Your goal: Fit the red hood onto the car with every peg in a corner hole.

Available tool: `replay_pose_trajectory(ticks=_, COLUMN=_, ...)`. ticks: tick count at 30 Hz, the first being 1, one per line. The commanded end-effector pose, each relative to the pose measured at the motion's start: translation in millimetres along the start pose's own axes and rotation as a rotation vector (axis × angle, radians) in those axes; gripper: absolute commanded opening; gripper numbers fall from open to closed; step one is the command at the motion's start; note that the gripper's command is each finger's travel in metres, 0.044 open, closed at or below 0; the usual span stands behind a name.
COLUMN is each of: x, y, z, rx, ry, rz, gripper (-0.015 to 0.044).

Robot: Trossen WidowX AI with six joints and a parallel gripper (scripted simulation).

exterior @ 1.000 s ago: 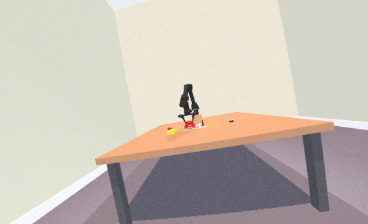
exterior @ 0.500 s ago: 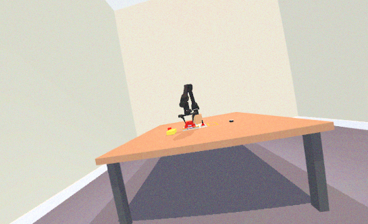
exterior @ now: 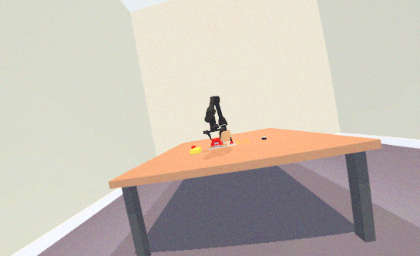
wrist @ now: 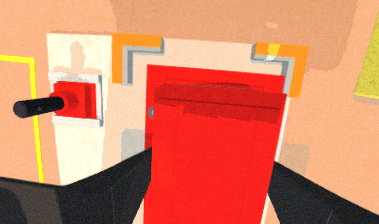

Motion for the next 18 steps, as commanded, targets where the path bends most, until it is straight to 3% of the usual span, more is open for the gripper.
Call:
replay_pose_trajectory(ticks=1, x=0.5, y=-1.6, z=0.0, rx=-0.001, ry=0.001, rz=-0.002, gripper=0.0)
replay_pose_trajectory(ticks=18, x=-0.8, y=0.9, z=0.3, rx=0.0, ry=0.002, rz=-0.007, gripper=0.0)
Point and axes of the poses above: the point midway between the two fingers, 35 mm back from their tips, its own y axis out along the fingers, its own z axis across the jaws, x = y × z, the point moved 9 cm from there along -y, back along the fingers, and after that the axes turned 14 degrees about y, right-handed, at the moved point
